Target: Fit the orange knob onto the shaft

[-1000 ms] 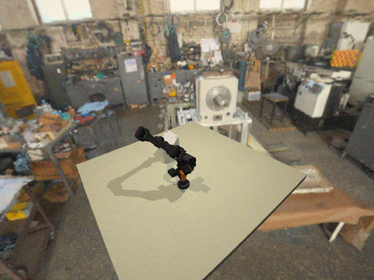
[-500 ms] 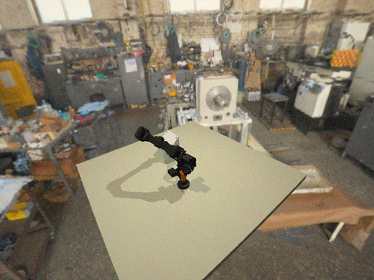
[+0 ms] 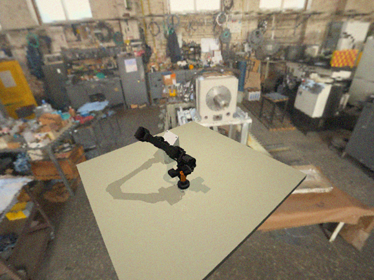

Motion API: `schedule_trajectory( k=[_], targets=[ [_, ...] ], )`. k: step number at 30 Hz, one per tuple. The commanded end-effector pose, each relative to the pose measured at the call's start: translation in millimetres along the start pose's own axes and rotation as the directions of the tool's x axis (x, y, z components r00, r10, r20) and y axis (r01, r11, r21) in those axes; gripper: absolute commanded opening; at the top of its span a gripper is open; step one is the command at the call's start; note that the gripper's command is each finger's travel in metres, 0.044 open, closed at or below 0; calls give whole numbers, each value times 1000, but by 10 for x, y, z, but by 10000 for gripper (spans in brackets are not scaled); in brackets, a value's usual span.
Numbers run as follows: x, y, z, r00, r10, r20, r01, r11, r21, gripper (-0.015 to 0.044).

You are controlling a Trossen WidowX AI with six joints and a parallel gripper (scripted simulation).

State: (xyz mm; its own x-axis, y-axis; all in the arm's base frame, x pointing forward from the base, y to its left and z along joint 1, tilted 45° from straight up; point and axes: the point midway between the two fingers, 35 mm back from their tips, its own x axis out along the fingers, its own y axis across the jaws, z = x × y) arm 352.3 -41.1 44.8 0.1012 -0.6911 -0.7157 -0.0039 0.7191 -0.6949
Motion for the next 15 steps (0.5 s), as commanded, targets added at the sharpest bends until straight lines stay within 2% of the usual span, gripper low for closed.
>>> schedule_trajectory(
  k=[1,15],
  targets=[
    [31,2,-8,1000,-3,0,3,1000,-28,0],
    [89,3,-7,1000,0,-1,0,999,-54,0]
  ],
)
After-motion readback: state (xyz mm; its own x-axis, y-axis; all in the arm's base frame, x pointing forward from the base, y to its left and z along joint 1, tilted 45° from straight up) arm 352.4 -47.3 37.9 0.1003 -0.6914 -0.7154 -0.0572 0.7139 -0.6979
